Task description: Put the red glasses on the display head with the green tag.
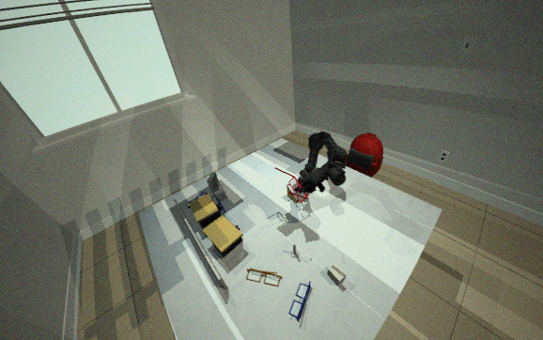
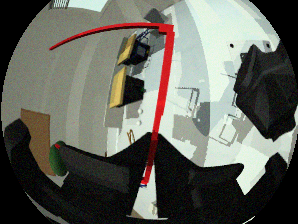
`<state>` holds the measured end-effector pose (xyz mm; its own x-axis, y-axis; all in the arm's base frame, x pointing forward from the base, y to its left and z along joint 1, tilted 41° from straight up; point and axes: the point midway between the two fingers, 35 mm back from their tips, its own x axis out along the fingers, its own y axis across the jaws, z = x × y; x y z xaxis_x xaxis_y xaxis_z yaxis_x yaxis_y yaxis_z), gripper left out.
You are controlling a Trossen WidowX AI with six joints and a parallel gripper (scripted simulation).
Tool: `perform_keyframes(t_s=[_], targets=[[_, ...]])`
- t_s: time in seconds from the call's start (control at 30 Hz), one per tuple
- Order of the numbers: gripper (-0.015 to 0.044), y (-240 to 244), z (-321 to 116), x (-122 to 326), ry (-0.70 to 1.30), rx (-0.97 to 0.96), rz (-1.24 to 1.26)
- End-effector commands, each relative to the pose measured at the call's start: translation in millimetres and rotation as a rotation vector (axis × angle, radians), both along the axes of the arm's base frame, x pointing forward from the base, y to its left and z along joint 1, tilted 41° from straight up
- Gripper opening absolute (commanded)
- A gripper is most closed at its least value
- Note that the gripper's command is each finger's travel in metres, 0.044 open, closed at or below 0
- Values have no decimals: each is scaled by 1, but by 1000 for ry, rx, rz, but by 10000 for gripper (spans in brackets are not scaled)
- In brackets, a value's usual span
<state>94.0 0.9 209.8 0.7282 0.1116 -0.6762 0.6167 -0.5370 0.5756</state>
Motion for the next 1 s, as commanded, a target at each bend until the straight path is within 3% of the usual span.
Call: perform_keyframes(t_s=[0.0, 0.5, 0.97], targets=[[0, 6, 1, 3, 44, -64, 30], [0, 22, -7, 23, 257, -258, 153], [0, 28, -22, 50, 459, -325, 294]])
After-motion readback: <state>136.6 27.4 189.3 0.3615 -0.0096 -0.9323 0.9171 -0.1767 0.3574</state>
